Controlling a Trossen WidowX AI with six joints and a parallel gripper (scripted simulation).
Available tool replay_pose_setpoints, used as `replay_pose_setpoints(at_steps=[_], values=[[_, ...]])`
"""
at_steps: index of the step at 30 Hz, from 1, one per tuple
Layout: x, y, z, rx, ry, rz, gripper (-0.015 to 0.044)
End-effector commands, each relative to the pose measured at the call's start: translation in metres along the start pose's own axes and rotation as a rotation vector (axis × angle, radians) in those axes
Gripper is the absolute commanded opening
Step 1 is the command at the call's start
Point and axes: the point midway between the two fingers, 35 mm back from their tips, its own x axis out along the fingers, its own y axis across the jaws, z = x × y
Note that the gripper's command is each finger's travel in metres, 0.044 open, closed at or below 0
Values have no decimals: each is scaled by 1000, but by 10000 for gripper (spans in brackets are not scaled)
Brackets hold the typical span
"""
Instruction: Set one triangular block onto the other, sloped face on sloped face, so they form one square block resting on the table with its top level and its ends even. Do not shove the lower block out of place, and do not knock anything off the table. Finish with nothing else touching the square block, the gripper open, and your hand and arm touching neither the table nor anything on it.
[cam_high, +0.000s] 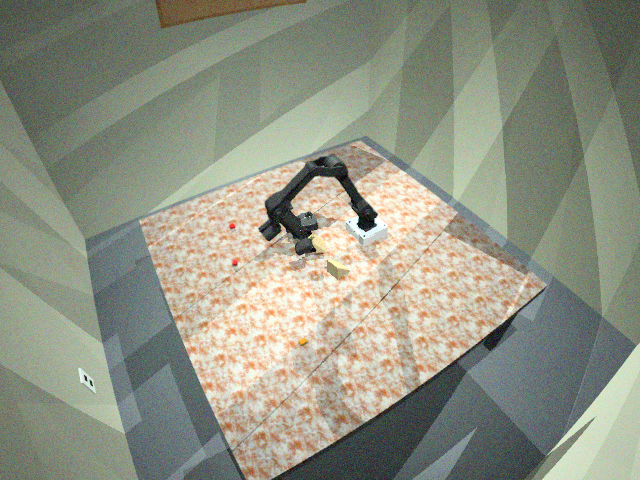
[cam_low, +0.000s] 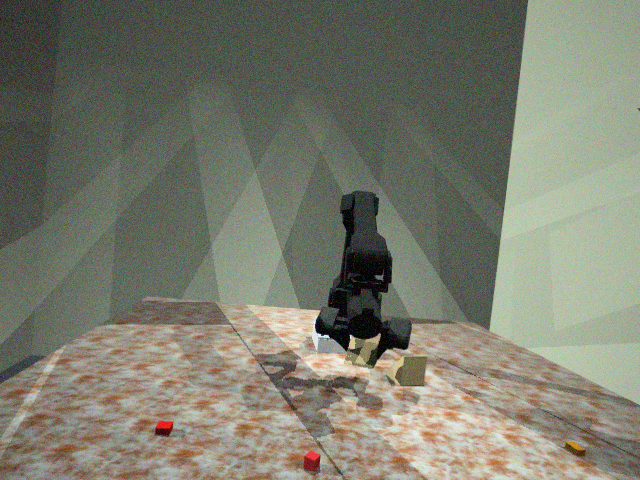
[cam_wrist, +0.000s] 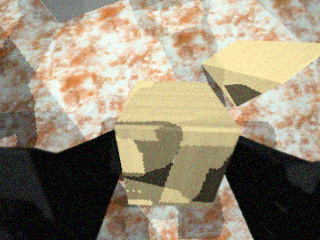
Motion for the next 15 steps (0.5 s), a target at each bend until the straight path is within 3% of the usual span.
replay_pose_setpoints(at_steps=[1,7,15], values=[[-17,0,11,4,22,-12,0],[-37,1,28,7,43,-21,0],[-34,1,28,-34,90,-10,0]])
